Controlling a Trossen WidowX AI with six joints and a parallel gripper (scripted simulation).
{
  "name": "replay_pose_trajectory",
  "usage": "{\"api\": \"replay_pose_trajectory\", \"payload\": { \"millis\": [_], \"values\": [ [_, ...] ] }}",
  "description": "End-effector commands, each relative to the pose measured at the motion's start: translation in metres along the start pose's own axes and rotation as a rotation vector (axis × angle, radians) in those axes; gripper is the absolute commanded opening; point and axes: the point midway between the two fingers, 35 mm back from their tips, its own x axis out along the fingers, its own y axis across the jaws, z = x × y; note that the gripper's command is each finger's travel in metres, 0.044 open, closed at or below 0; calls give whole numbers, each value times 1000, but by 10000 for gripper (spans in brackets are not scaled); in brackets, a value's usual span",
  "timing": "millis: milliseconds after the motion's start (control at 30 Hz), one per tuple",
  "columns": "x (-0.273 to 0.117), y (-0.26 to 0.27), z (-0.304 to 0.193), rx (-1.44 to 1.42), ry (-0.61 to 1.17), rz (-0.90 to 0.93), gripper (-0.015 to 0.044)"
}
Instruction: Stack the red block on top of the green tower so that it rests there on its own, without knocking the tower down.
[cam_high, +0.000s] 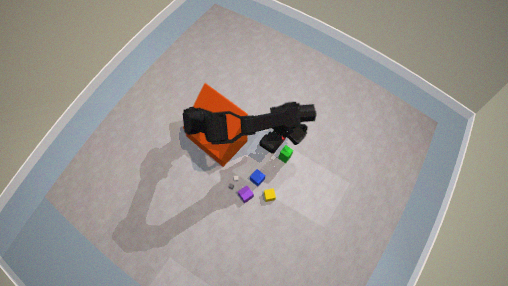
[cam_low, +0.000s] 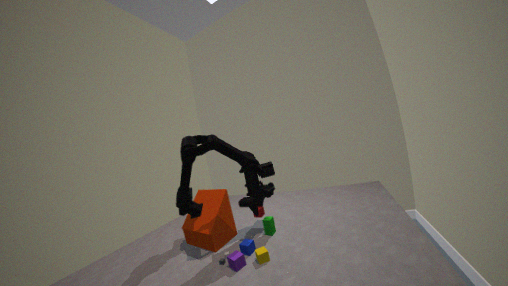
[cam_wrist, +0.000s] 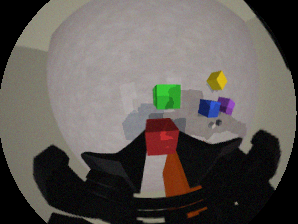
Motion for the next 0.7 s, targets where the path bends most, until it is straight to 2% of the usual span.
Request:
{"api": "replay_pose_trajectory", "payload": {
  "millis": [0, 167, 467, 667],
  "values": [
    [-22, 0, 3, 14, -6, 11, 0],
    [-44, 0, 2, 14, -6, 12, 0],
    [-45, 0, 2, 14, -6, 12, 0],
    [-46, -10, 30, 15, -7, 12, 0]
  ]
}}
